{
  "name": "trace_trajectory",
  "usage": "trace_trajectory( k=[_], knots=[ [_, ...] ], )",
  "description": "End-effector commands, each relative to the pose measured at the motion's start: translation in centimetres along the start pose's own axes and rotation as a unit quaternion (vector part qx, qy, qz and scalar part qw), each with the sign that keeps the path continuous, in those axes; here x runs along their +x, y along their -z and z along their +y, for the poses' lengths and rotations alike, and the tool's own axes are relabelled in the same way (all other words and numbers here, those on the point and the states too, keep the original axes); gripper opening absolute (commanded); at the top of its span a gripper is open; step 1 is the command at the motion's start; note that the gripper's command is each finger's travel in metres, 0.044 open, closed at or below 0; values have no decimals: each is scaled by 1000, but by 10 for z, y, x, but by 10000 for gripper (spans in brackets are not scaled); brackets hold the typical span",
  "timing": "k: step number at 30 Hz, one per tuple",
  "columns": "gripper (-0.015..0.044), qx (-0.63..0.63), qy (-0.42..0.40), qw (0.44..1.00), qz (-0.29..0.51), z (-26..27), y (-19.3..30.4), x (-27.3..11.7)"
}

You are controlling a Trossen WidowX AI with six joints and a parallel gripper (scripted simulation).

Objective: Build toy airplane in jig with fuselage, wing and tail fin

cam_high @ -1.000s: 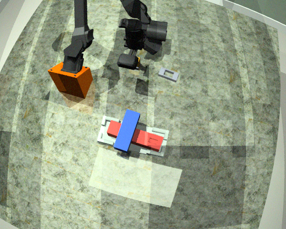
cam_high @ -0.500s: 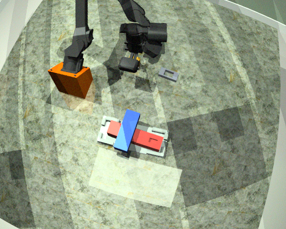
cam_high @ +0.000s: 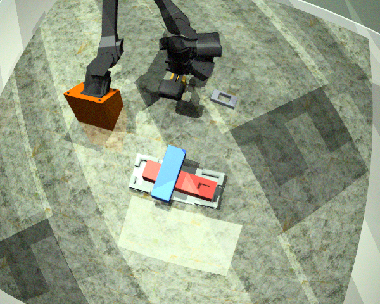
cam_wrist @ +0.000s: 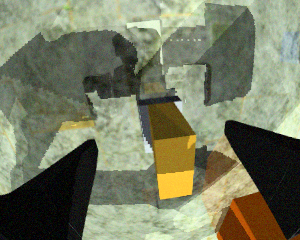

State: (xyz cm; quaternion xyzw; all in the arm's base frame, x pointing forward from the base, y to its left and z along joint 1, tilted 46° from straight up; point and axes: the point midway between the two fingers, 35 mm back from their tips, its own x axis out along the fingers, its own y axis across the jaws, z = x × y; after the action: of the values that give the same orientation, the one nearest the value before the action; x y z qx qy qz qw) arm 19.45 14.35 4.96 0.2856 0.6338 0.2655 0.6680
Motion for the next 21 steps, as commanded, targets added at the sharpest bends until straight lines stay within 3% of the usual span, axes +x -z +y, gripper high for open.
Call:
trace_trajectory(
  k=[1,2,16,21],
  knots=[
    [440,5,2,1000,3,-2,2,6],
    [440,5,2,1000,3,-2,2,6],
    [72,5,2,1000,3,-2,2,6],
    [39,5,2,1000,3,-2,2,6]
  ],
)
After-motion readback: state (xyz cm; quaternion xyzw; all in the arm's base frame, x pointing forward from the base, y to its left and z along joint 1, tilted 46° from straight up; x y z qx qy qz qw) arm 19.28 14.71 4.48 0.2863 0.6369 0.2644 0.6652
